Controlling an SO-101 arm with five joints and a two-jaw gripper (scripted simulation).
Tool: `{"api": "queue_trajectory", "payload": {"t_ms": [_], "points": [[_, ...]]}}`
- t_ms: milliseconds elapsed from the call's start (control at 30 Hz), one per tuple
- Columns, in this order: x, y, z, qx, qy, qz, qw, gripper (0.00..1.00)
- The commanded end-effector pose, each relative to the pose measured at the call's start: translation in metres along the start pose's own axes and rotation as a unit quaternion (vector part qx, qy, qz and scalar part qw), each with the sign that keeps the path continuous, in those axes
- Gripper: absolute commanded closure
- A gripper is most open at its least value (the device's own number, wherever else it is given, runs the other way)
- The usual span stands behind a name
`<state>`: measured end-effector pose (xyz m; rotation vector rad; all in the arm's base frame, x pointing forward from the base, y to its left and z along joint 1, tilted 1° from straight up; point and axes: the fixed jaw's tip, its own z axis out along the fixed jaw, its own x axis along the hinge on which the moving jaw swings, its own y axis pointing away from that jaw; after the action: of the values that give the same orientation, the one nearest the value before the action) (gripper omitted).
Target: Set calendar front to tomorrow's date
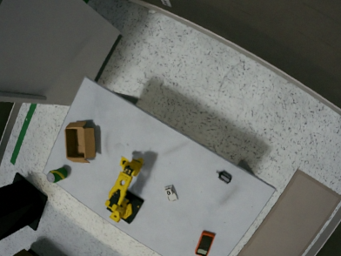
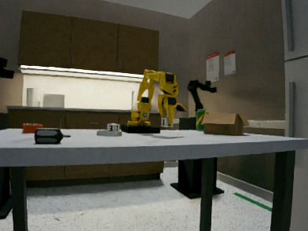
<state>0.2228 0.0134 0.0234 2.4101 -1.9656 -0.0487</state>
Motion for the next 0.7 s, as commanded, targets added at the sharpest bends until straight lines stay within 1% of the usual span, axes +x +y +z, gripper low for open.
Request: {"api": "queue_trajectory", "payload": {"t_ms": [0, 367, 667], "points": [[0.0009, -0.0022, -0.0102, 0.013, 0.001, -0.001, 1.000, 1.00], [0.0010, -0.0022, -0.0116, 0.013, 0.001, -0.001, 1.000, 1.00], [0.0011, -0.0023, -0.0194, 0.013, 0.001, -0.001, 1.000, 1.00]]}}
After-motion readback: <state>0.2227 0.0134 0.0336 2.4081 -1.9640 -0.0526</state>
